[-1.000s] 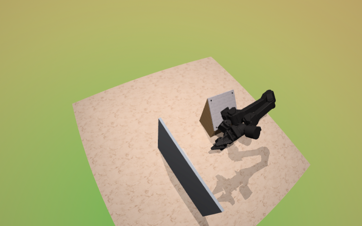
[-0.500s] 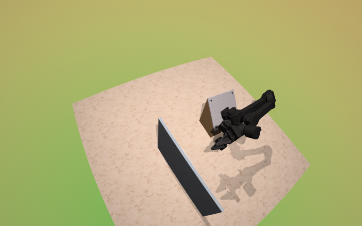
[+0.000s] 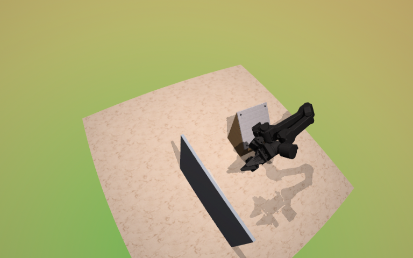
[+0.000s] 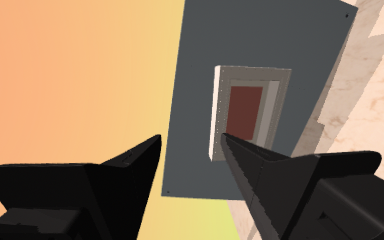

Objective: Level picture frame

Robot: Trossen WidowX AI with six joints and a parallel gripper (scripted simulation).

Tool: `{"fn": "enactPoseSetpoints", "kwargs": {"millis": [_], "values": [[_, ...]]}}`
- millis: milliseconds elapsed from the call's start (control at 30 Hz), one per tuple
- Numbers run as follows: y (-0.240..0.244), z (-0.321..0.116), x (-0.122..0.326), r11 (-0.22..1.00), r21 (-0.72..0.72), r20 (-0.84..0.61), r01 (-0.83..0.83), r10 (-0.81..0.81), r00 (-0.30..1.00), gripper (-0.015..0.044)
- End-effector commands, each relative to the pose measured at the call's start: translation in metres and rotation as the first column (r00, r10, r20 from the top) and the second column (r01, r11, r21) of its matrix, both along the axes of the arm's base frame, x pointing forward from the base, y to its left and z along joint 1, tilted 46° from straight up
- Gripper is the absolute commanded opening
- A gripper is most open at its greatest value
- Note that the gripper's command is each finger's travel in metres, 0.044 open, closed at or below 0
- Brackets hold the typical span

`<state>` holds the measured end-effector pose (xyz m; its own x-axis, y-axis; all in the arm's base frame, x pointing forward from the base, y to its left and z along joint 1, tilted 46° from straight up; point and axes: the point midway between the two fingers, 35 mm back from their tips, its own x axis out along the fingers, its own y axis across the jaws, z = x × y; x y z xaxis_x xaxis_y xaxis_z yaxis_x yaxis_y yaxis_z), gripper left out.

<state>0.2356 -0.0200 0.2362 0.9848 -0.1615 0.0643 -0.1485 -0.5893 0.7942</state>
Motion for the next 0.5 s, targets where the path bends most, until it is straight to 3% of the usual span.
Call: {"fn": "enactPoseSetpoints", "kwargs": {"millis": [0,467], "values": [[0.001,-0.001,0.0,1.0,0.004,-0.002,-0.005,0.005,1.0,0.026],[0.049,-0.037,0.01,1.0,0.01,-0.001,-0.005,0.005,1.0,0.026]]}}
